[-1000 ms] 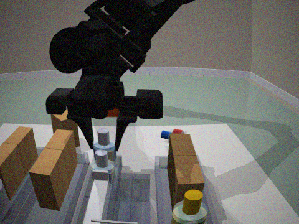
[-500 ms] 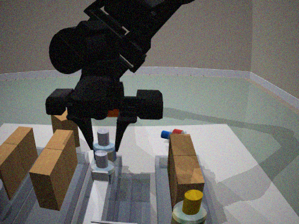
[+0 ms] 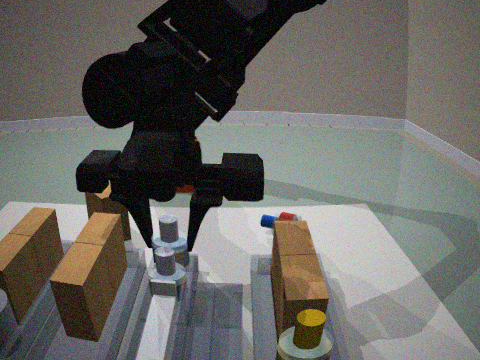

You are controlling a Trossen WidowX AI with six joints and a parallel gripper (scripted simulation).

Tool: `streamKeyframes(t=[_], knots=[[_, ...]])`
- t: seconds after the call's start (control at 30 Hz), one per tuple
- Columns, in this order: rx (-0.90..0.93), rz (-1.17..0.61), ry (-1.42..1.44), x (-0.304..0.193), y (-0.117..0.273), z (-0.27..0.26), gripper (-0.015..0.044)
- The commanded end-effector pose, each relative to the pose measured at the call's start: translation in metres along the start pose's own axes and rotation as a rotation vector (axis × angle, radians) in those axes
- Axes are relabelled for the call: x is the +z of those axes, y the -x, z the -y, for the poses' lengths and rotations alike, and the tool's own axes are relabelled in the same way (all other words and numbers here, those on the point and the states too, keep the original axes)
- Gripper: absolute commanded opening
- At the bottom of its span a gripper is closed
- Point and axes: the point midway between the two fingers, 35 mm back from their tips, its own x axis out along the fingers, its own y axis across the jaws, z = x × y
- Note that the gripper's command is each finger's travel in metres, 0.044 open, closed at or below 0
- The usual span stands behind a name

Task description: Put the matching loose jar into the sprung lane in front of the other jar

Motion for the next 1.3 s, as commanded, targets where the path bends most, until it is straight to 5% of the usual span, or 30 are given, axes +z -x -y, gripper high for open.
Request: streamKeyframes(t=[0.0, 1.27], knots=[[0.006, 0.023, 0.015, 0.007, 0.0, -0.002, 0.0], [0.007, 0.022, 0.015, 0.005, -0.014, -0.002, 0.0]])
